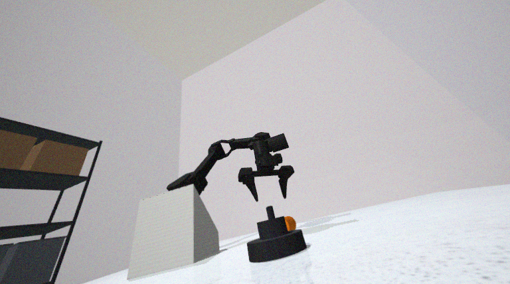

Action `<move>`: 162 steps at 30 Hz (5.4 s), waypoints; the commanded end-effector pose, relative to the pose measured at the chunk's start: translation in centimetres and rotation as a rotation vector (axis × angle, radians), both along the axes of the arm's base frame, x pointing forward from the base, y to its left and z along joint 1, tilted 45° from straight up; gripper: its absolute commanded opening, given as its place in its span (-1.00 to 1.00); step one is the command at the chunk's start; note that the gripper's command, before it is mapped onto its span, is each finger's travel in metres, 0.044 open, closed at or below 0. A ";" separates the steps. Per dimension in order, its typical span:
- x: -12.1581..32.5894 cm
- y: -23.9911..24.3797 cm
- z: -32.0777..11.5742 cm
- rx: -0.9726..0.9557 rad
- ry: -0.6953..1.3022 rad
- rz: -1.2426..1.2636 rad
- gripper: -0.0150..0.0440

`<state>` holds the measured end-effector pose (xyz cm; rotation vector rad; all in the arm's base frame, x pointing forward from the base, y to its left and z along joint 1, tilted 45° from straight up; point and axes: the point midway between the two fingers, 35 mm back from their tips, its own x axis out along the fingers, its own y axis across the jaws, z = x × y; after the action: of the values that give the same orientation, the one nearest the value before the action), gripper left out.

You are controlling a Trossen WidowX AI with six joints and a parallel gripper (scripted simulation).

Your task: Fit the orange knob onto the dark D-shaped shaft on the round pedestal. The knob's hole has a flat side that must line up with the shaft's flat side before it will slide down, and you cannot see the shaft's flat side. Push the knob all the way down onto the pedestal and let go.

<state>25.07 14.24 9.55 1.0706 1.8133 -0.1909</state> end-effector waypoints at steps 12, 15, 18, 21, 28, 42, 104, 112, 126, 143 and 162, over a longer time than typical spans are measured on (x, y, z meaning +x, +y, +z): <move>2.1 -0.3 -2.4 0.026 0.522 -0.595 1.00; 2.1 -0.3 -2.4 0.026 0.522 -0.595 1.00; 2.1 -0.3 -2.4 0.026 0.522 -0.595 1.00; 2.0 0.5 -3.2 0.026 0.522 -0.595 1.00; 1.7 1.5 -4.2 0.027 0.522 -0.595 1.00; 1.5 3.0 -5.8 0.027 0.522 -0.595 1.00; 1.3 4.8 -5.6 -0.218 0.425 -0.616 0.11; 1.4 5.0 -4.8 -0.335 0.378 -0.625 0.11; 1.6 5.8 -3.4 -0.561 0.284 -0.638 0.11; 1.6 7.2 -2.0 -0.835 0.163 -0.646 0.11; 1.7 8.7 -0.8 -1.049 0.054 -0.645 0.11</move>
<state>26.70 22.78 8.55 0.8081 1.0695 -1.3850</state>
